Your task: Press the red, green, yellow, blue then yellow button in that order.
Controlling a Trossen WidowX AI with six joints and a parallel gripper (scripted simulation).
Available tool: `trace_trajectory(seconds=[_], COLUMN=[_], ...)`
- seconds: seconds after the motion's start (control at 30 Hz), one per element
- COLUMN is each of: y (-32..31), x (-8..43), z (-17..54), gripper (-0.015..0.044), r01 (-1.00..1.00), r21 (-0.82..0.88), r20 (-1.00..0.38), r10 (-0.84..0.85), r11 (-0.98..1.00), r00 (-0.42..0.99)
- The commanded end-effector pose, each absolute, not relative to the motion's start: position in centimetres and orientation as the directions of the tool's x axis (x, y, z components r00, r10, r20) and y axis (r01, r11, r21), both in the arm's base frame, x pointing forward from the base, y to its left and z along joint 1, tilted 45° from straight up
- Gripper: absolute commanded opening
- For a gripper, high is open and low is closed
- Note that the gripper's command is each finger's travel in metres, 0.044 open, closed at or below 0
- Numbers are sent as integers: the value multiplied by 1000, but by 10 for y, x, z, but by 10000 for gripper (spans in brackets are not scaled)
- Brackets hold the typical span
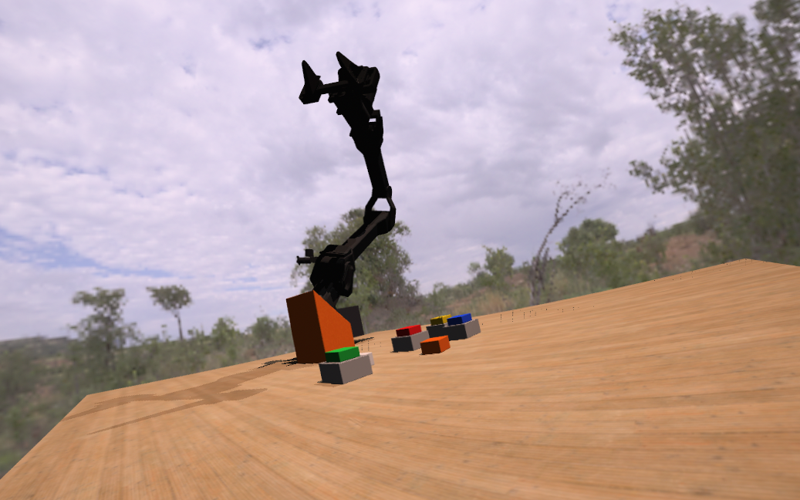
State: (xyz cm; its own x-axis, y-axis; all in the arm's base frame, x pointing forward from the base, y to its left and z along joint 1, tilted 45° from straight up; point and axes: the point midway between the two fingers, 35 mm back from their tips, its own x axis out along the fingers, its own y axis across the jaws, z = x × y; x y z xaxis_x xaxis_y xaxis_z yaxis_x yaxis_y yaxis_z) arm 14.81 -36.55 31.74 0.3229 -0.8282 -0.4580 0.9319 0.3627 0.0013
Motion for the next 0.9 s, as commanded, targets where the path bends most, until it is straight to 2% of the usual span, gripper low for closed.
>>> trace_trajectory(seconds=[0.0, 0.2, 0.4, 0.53, 0.67, 0.87], y=[-335, -267, -175, -105, -32, -19], x=[184, 219, 229, 219, 195, 189], z=[254, 176, 114, 88, 78, 79], gripper=[400, 400, 400, 400, 400, 400], r01=[835, 630, 381, 230, 133, 125], r21=[-11, 73, 275, 461, 667, 703], r20=[-639, -830, -911, -875, -745, -710], r10=[-646, -303, 113, 398, 659, 700], r11=[550, 773, 883, 857, 733, 700], r00=[417, 468, 396, 275, 104, 70])
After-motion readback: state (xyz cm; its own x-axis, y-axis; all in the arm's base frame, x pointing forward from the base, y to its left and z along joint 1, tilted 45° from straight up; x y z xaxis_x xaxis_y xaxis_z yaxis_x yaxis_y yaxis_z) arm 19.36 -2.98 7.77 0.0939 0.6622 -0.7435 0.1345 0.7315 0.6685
